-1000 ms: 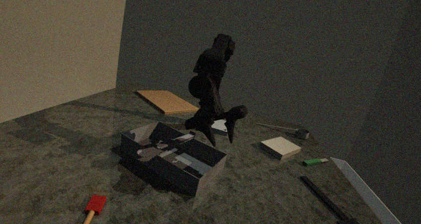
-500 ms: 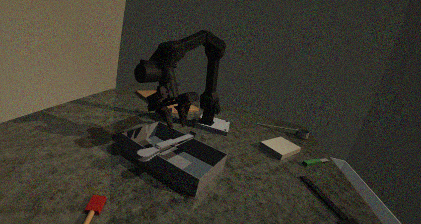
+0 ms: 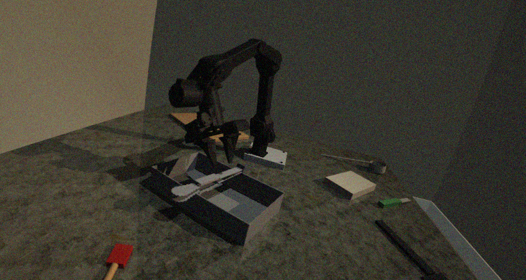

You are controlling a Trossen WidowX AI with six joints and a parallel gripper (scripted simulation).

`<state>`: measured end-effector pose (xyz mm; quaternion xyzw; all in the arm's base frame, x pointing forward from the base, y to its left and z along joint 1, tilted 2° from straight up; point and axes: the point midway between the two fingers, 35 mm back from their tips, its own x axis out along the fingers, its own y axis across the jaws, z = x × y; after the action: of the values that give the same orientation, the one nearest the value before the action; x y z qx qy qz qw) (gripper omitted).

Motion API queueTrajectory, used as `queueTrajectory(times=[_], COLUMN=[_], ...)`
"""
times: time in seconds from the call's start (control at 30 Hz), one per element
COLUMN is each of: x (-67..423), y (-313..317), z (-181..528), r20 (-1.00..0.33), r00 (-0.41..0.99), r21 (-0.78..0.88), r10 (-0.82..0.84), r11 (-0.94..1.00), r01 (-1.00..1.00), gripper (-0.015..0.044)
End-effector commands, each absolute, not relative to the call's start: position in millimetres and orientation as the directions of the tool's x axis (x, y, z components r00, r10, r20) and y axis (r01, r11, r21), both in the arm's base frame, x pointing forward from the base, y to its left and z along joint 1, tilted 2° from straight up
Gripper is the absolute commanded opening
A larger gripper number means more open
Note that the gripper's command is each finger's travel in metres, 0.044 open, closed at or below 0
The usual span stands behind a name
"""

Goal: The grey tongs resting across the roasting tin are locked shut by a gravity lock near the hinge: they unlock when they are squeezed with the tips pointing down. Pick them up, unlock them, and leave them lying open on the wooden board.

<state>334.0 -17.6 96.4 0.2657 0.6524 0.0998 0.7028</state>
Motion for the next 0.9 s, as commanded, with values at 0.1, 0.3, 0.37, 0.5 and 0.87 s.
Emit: queueTrajectory(times=[0.1, 0.3, 0.37, 0.5, 0.87], x=[333.5, 335.0, 335.4, 336.1, 337.3], y=[-11.8, -7.0, -5.3, -2.0, 7.2], z=[81.9, 73.3, 70.4, 64.7, 49.2], r20=[-0.864, -0.864, -0.864, -0.864, -0.863], r00=[0.112, 0.112, 0.112, 0.112, 0.112], r21=[0.504, 0.504, 0.504, 0.504, 0.505], r10=[0.491, 0.491, 0.491, 0.492, 0.492], r11=[0.836, 0.836, 0.836, 0.836, 0.835], r01=[0.218, 0.218, 0.218, 0.218, 0.218], gripper=[0.0260, 0.0260, 0.0260, 0.0260, 0.0260])
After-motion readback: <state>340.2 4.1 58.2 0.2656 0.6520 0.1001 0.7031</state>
